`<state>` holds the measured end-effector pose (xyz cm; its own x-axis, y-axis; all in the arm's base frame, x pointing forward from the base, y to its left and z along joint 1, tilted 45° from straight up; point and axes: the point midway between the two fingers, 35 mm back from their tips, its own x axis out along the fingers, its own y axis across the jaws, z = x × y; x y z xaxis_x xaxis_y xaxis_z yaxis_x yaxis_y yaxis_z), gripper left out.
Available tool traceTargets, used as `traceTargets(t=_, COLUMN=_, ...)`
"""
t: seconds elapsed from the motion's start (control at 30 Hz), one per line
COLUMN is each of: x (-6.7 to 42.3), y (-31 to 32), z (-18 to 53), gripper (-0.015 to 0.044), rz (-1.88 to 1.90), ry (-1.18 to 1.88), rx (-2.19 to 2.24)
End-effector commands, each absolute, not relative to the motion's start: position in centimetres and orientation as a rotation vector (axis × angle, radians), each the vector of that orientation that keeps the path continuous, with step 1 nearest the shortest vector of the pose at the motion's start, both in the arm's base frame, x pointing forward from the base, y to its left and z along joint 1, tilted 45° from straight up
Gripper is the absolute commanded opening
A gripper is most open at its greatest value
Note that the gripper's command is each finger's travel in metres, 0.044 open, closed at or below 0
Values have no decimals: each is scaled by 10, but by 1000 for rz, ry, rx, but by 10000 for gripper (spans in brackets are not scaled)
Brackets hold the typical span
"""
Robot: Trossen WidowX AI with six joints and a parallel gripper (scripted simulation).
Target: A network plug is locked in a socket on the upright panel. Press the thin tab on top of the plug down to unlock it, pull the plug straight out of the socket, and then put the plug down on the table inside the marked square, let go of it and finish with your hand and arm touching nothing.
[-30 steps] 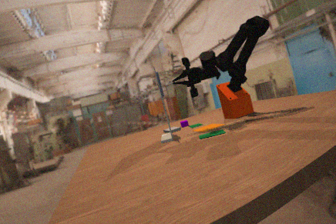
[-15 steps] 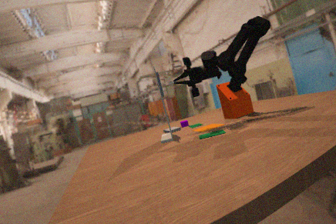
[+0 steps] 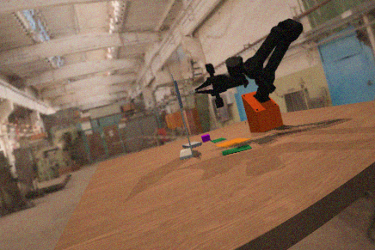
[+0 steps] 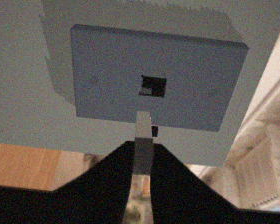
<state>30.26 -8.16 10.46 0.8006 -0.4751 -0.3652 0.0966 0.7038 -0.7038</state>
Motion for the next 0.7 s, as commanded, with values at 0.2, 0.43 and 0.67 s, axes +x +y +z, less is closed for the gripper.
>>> traceTargets(t=0.2, x=298, y=-81, z=106, gripper=0, rz=-344, ry=561, rx=-721)
traceTargets(t=0.43, x=298, y=-80, z=106, gripper=0, rz=-337, ry=565, rx=-727)
traceTargets(t=0.67, x=294, y=-91, z=118, gripper=0, rz=-338, ry=566, rx=-725)
